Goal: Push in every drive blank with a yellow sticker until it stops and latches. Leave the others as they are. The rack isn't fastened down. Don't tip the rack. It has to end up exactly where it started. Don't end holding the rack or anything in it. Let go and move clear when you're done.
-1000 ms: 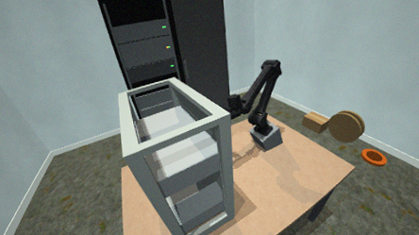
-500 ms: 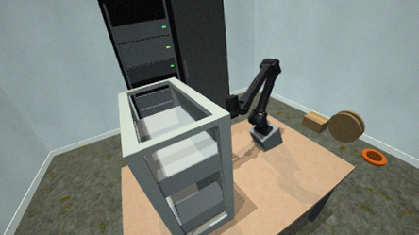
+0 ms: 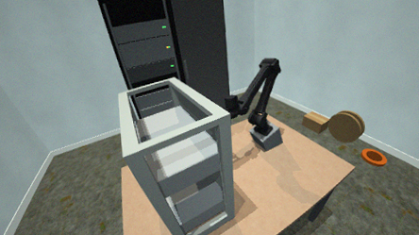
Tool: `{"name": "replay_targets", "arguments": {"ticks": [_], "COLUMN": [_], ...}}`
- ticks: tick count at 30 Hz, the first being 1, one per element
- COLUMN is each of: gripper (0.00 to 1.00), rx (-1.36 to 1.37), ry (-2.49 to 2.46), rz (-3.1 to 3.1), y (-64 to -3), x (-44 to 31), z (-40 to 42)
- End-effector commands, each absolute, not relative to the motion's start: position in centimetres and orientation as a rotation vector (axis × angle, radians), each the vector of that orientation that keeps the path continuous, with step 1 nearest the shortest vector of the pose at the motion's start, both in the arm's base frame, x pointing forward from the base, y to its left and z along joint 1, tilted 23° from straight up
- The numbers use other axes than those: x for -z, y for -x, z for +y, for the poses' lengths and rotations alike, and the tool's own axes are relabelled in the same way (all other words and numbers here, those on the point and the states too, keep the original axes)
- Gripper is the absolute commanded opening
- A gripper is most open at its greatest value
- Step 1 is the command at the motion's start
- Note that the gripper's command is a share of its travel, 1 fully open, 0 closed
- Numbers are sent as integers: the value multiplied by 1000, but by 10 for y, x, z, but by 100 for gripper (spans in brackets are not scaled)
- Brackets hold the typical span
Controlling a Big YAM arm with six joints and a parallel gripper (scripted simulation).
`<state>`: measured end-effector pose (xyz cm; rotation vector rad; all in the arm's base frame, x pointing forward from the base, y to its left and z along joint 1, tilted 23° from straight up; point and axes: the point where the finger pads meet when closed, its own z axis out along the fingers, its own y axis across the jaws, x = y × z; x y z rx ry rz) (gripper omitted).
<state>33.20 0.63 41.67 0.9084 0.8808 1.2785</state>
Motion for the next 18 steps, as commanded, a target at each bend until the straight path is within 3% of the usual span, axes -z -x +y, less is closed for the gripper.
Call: {"name": "replay_targets", "arguments": {"ticks": [1, 18], "gripper": [0, 0], "rx": [-1300, -1284], "ry": [-887, -911], "rz": [821, 849], "y": [-339, -366], "x": [-451, -446], "z": [0, -3]}}
